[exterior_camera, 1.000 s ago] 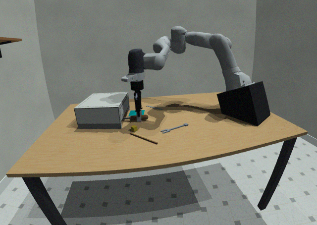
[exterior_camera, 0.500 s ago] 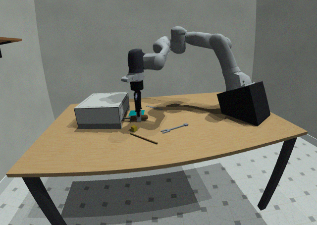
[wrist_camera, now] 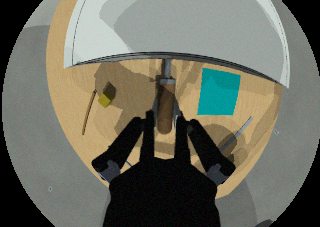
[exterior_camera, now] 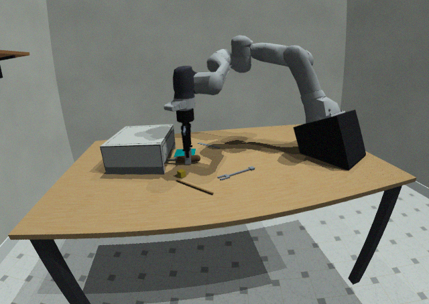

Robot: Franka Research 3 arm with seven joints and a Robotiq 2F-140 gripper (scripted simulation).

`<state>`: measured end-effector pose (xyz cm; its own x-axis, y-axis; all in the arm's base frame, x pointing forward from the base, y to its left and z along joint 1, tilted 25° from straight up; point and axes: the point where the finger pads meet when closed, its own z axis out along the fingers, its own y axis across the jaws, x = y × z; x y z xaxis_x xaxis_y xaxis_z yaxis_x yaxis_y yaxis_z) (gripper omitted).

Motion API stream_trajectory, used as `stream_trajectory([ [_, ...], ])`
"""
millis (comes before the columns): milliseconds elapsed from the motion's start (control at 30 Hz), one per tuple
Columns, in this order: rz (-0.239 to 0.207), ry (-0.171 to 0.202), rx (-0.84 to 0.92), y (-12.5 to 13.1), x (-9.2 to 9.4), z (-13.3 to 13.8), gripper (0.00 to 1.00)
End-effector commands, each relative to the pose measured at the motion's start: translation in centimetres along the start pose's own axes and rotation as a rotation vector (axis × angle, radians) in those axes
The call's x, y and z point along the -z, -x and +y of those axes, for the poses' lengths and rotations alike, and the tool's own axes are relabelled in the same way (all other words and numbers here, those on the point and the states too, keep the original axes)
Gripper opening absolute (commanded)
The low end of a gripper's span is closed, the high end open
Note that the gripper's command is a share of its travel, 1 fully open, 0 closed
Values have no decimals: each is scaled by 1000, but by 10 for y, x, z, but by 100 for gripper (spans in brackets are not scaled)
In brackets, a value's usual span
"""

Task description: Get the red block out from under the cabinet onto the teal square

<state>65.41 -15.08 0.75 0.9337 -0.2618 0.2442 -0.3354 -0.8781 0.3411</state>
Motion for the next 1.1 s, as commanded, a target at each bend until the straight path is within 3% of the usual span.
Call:
stream_trajectory([
  [0,0,-4,6,0,2,-3,0],
  [1067,0,-4,7,0,2,8,0],
])
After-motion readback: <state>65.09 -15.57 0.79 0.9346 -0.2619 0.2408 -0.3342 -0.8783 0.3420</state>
